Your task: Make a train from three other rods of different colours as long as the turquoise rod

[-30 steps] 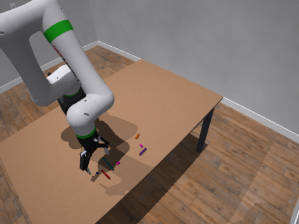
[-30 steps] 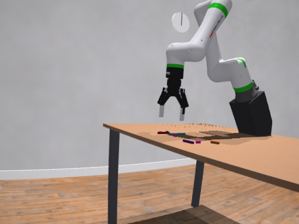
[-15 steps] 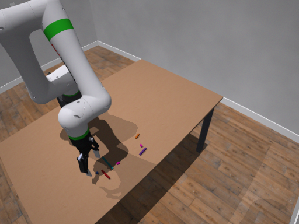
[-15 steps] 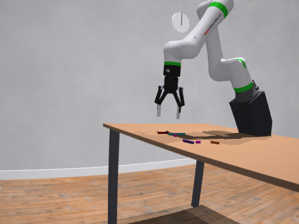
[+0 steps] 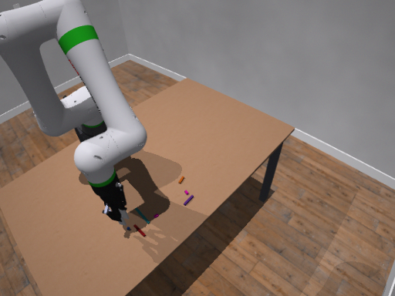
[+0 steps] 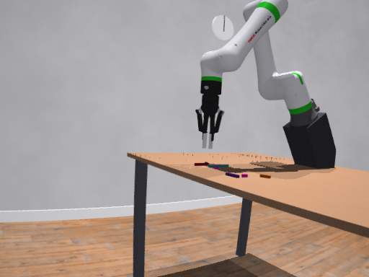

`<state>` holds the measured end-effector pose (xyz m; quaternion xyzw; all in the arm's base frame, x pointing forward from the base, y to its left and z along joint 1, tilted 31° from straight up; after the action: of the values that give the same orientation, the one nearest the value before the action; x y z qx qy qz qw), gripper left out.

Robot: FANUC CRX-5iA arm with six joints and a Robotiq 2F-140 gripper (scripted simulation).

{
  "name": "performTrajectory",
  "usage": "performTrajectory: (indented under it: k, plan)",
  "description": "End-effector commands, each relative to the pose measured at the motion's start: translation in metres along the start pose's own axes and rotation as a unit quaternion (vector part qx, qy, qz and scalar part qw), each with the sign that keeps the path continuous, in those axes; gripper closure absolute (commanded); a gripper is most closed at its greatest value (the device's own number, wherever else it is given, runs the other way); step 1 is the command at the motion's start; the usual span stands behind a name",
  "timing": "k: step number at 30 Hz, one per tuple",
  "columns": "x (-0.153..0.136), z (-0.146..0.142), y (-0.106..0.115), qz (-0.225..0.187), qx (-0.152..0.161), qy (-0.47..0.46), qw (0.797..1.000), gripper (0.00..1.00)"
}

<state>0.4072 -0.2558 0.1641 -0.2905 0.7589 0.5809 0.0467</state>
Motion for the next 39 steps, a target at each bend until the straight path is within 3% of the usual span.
performTrajectory:
  k: [1,24,39]
  plan:
    - [0.000,0.000,0.000,0.000,0.000,0.000,1.000,0.85]
    - [0.000,0.000,-0.001,0.000,0.000,0.000,1.000,0.85]
    - [0.000,0.000,-0.014,0.000,0.000,0.000,1.000,0.85]
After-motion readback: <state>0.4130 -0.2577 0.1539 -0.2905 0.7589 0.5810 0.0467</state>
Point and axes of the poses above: the point where the finger pads meet when closed, its own y axis back along the fingers, its own z axis across the jaws, x = y × z, the point moved 3 cm from there along y, back along the fingers, and after that the axes turned 1 degree about y, right-handed, at the moved point
